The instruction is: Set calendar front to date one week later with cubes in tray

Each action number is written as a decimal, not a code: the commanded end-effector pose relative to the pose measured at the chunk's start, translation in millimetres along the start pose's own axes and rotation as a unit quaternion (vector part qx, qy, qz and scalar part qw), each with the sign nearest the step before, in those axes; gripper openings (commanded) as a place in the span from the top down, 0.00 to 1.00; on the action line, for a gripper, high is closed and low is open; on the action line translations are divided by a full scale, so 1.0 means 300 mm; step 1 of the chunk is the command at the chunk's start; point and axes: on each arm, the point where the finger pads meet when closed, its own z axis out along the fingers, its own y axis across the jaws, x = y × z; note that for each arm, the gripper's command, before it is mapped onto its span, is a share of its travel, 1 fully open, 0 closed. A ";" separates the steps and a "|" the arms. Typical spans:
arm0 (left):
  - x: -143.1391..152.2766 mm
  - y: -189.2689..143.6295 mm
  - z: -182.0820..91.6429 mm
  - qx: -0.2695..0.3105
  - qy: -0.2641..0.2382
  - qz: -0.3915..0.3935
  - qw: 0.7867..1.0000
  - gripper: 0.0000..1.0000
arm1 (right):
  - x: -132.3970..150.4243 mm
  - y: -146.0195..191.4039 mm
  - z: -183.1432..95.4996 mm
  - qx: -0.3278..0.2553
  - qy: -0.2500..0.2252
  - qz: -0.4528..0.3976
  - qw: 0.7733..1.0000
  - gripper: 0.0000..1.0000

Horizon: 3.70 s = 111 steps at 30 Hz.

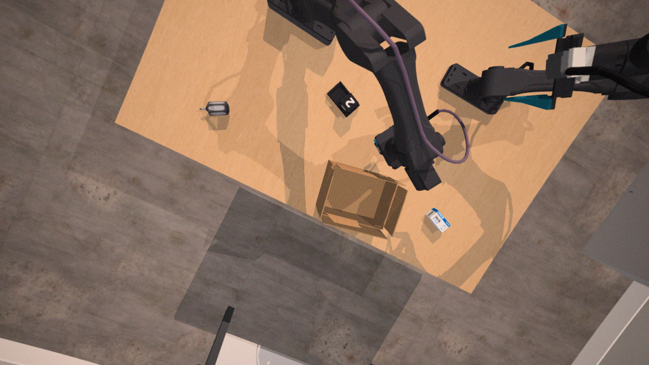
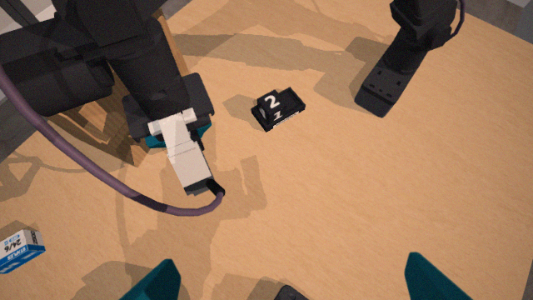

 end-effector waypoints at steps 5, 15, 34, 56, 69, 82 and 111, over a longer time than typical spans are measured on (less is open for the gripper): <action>-0.006 0.000 -0.009 0.000 0.003 0.000 1.000 0.00 | 0.015 0.037 -0.048 -0.007 0.000 -0.007 1.000 0.65; -0.006 0.000 -0.009 0.000 0.003 0.000 1.000 0.00 | 0.082 0.325 -0.149 0.004 -0.001 -0.010 1.000 0.65; -0.006 0.000 -0.009 0.000 0.003 0.000 1.000 0.00 | 0.103 0.694 -0.126 0.002 -0.003 -0.001 1.000 0.65; -0.006 0.000 -0.009 0.000 0.003 0.000 1.000 0.00 | 0.104 0.704 -0.129 -0.009 0.012 0.345 0.938 0.65; -0.006 0.000 -0.009 0.000 0.003 0.000 1.000 0.00 | 0.105 0.692 -0.136 -0.005 0.015 0.592 0.806 0.65; -0.006 0.000 -0.009 0.000 0.003 0.000 1.000 0.00 | 0.102 0.689 -0.132 -0.008 0.015 0.643 0.766 0.65; -0.006 0.000 -0.009 0.000 0.003 0.000 1.000 0.00 | 0.104 0.696 0.035 -0.005 0.013 0.644 0.765 0.65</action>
